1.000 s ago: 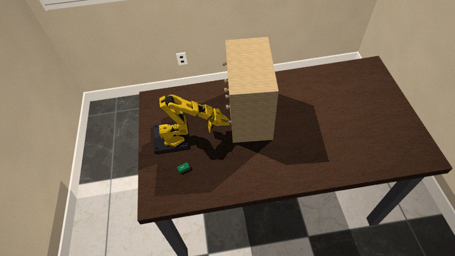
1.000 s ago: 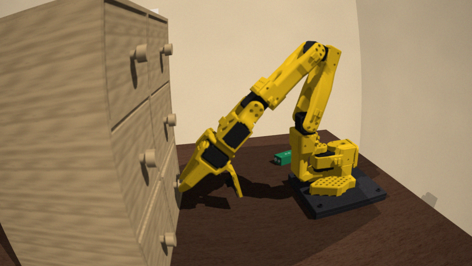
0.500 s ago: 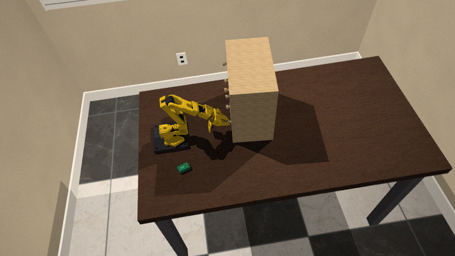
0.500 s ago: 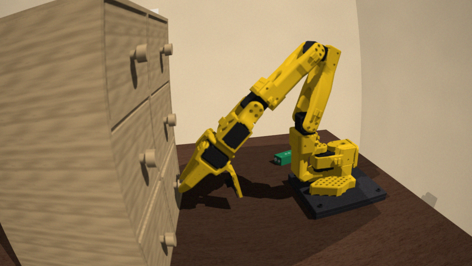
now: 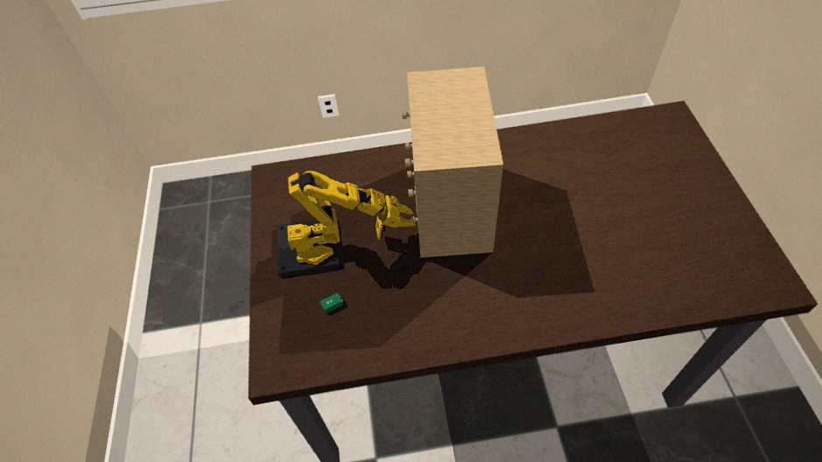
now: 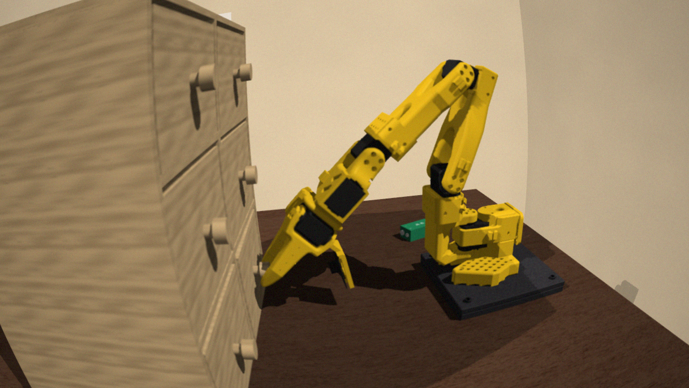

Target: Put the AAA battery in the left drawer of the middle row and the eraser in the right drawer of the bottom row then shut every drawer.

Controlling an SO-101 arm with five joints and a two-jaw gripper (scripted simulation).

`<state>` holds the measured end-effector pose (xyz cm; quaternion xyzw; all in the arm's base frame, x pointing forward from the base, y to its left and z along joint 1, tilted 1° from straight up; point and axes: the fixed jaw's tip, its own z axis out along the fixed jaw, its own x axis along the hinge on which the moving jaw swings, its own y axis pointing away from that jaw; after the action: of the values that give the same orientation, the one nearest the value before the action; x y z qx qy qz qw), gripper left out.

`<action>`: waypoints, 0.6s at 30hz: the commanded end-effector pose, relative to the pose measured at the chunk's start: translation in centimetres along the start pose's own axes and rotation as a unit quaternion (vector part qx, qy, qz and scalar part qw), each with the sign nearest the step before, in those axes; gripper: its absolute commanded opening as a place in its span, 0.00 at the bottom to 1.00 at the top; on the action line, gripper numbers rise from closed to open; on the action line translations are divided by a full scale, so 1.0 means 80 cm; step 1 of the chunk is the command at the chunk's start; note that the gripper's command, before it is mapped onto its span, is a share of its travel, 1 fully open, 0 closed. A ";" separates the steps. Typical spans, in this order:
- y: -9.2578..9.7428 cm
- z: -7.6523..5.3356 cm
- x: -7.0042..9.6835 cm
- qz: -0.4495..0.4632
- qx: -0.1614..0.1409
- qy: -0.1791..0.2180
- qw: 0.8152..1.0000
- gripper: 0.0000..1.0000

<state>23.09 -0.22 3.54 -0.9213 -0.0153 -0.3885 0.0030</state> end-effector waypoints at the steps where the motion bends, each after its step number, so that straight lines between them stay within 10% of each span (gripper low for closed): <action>1: -0.001 0.000 0.000 0.000 0.001 0.001 1.000 0.21; 18: 0.000 -0.040 0.004 0.015 0.001 0.002 1.000 0.21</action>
<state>21.61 -0.23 5.93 -0.9186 -0.0073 -0.3951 0.0073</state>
